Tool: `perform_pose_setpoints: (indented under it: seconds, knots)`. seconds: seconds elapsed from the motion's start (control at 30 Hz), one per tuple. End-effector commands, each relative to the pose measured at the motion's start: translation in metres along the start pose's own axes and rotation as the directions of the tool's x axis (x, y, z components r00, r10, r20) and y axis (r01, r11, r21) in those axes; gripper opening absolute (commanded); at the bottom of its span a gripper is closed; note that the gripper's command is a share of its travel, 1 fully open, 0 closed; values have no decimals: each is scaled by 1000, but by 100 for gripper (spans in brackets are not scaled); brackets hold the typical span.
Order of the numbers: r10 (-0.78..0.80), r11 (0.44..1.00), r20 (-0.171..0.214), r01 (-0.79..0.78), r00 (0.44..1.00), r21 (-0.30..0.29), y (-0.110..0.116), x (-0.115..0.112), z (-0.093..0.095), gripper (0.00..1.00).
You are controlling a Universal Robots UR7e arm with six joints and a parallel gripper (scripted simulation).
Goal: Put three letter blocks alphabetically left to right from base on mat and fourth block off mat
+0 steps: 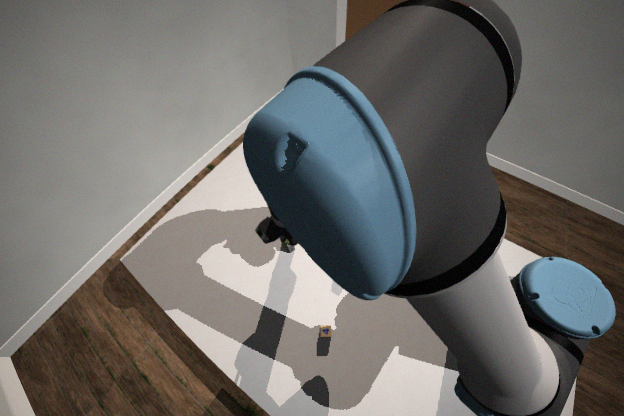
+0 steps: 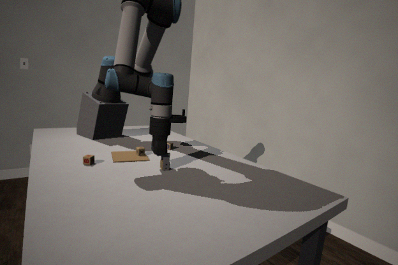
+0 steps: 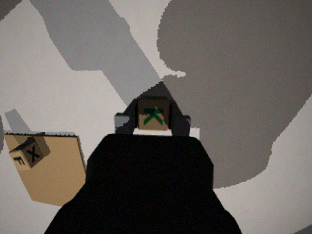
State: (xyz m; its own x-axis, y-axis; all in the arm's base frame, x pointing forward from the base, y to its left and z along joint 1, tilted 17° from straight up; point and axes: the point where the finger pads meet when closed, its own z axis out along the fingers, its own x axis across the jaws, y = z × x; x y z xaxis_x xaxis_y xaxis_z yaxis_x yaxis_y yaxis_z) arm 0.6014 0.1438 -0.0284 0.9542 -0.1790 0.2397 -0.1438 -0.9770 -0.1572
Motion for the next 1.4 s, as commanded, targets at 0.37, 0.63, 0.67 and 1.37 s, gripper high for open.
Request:
perform_pose_setpoints:
  seconds: [0.37,0.63,0.67,1.37]
  knots:
    - [0,1000,-2,0,1000,0,0,1,-8,57]
    - [0,1000,-2,0,1000,0,0,1,-33,57]
    - [0,1000,-2,0,1000,0,0,1,-38,57]
    - [0,1000,-2,0,1000,0,0,0,-101,57]
